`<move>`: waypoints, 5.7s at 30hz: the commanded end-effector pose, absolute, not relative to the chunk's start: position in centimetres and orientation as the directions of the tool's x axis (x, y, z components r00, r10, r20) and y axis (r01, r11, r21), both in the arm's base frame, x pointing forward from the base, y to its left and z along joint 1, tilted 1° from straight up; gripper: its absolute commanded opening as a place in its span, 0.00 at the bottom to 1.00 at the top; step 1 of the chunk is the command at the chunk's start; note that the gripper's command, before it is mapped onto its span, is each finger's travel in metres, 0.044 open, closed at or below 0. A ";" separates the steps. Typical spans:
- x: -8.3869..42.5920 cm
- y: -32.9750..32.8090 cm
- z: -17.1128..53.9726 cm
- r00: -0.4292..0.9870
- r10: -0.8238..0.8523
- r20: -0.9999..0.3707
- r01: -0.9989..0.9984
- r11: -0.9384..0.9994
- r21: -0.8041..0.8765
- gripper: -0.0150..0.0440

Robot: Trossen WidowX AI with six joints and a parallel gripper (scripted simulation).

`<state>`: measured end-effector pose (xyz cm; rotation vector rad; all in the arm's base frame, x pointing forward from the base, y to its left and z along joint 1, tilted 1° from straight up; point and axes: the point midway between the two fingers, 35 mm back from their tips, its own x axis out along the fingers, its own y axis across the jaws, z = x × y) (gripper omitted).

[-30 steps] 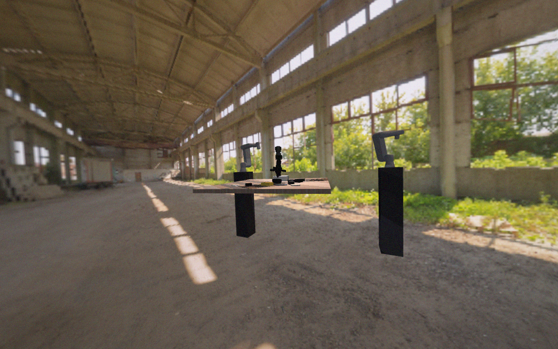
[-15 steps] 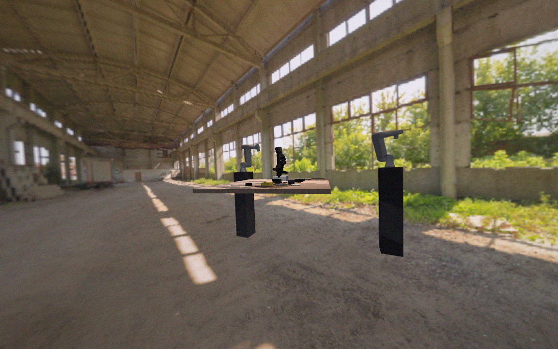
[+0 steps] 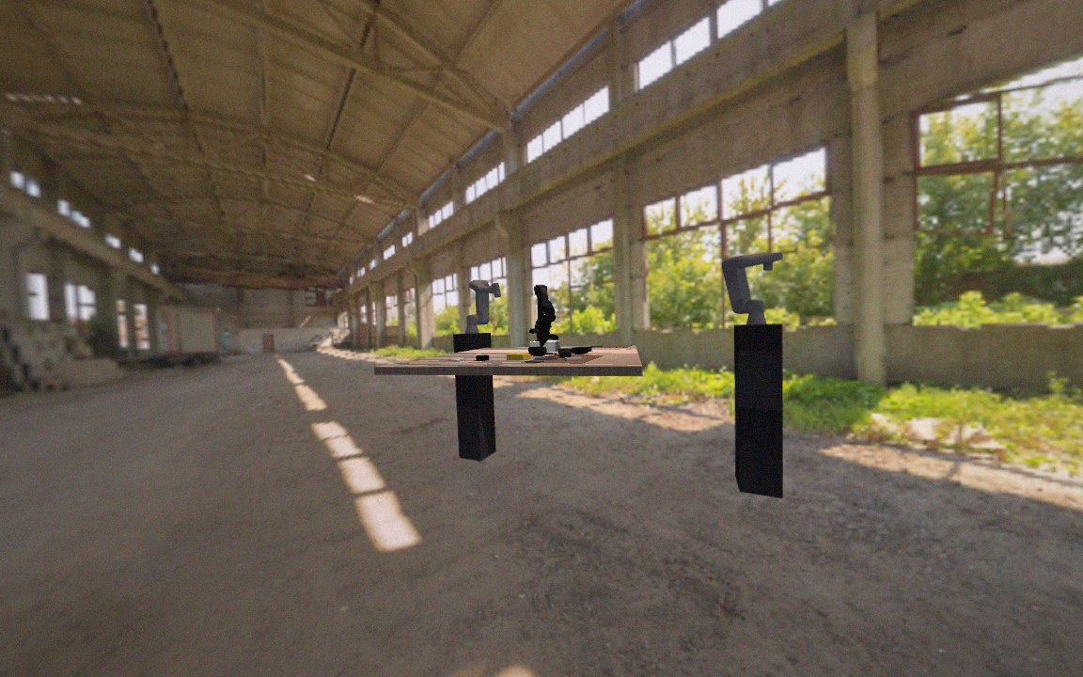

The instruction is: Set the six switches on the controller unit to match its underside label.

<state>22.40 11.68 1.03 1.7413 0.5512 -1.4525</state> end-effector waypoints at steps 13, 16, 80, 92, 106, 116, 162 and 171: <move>22.3 11.6 -1.7 0.245 -0.160 -0.956 0.747 -0.597 0.291 0.25; 22.2 11.6 -2.2 0.244 -0.159 -0.956 0.747 -0.598 0.291 0.25; 24.0 10.1 -2.5 0.246 -0.161 -0.956 0.747 -0.597 0.293 0.25; 24.3 9.9 -2.5 0.246 -0.161 -0.956 0.747 -0.597 0.293 0.25; 24.4 9.9 -2.5 0.246 -0.161 -0.956 0.747 -0.597 0.293 0.25; 24.7 9.8 -2.5 0.247 -0.161 -0.956 0.746 -0.597 0.293 0.25; 23.2 10.5 1.3 0.262 -0.141 -0.955 0.796 -0.528 0.297 0.25; 23.2 10.5 -0.2 0.262 -0.140 -0.955 0.796 -0.528 0.296 0.25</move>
